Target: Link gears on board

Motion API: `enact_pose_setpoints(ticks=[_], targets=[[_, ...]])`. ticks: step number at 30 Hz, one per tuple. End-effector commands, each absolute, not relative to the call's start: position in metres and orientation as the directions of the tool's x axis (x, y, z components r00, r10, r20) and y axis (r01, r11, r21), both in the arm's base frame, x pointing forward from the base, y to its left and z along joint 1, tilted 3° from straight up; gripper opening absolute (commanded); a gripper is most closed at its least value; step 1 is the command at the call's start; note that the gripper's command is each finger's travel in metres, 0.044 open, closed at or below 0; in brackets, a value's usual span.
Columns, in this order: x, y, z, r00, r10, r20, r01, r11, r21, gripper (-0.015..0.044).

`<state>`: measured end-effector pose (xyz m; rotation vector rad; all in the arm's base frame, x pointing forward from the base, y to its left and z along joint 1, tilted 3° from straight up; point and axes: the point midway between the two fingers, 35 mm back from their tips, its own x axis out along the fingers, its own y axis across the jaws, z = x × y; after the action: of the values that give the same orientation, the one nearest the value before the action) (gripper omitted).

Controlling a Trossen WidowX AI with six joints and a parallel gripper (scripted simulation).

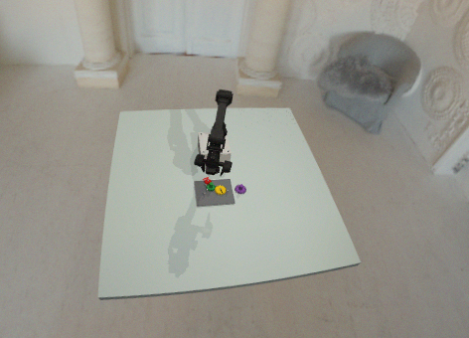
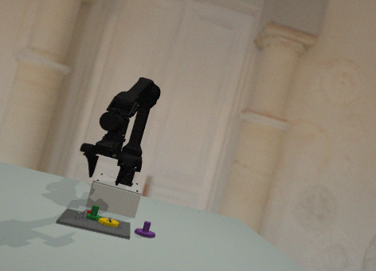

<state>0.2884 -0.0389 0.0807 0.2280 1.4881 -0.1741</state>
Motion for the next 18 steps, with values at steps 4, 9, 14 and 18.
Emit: enact_pose_setpoints(ticks=[4,9,14,18], targets=[[0.2885,-0.0389,0.0816,0.076,0.025,-0.997,0.251,0.967,0.044,0.044],[0.2885,-0.0389,0.0816,0.076,0.025,-0.997,0.251,0.967,0.044,0.044],[0.2885,-0.0389,0.0816,0.076,0.025,-0.997,0.251,0.967,0.044,0.044],[0.2885,-0.0389,0.0816,0.076,0.025,-0.997,0.251,0.967,0.044,0.044]])
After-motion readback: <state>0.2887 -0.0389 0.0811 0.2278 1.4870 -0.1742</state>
